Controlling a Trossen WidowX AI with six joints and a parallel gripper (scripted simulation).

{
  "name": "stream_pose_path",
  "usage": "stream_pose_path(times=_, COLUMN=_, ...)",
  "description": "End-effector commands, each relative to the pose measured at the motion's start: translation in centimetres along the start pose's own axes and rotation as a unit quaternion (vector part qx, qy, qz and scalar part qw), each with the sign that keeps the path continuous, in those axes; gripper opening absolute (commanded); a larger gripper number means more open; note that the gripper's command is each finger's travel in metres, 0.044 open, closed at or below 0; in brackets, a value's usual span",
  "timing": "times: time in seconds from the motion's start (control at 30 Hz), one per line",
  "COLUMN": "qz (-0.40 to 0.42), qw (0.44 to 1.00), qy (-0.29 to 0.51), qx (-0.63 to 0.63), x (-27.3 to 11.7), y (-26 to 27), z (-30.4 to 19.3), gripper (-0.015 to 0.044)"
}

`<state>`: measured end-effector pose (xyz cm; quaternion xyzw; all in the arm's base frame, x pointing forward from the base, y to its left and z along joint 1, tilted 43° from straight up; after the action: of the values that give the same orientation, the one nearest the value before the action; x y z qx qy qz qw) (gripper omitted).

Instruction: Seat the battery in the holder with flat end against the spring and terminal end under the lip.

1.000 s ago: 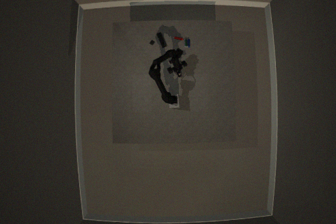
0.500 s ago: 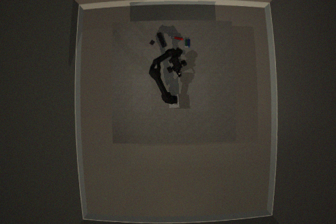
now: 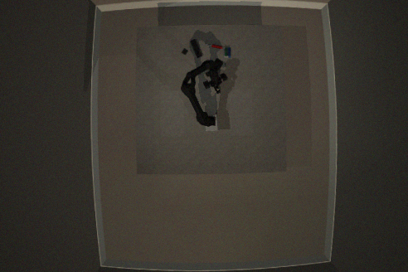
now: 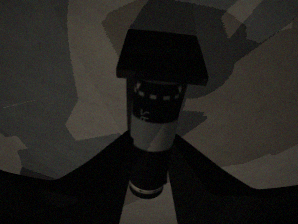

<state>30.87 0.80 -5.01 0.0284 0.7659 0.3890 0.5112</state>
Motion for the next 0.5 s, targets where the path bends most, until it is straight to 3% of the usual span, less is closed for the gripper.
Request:
stream_pose_path(times=0.0, qz=-0.003, qw=1.000, qy=-0.024, qx=-0.002, x=0.01, y=-0.12, z=0.21, gripper=0.0069)
stream_pose_path(times=0.47, qz=0.004, qw=0.998, qy=-0.068, qx=-0.001, x=0.51, y=-0.33, z=-0.23, gripper=0.0069)
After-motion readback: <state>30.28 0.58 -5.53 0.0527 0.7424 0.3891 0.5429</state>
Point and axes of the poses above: the point midway between the two fingers, 35 mm back from their tips, its own x axis out along the fingers, its own y axis across the jaws, z = x × y, the point moved 3 cm from there along -x, back along the fingers, and after that the axes turned 6 degrees about x, right-handed, at the moved point
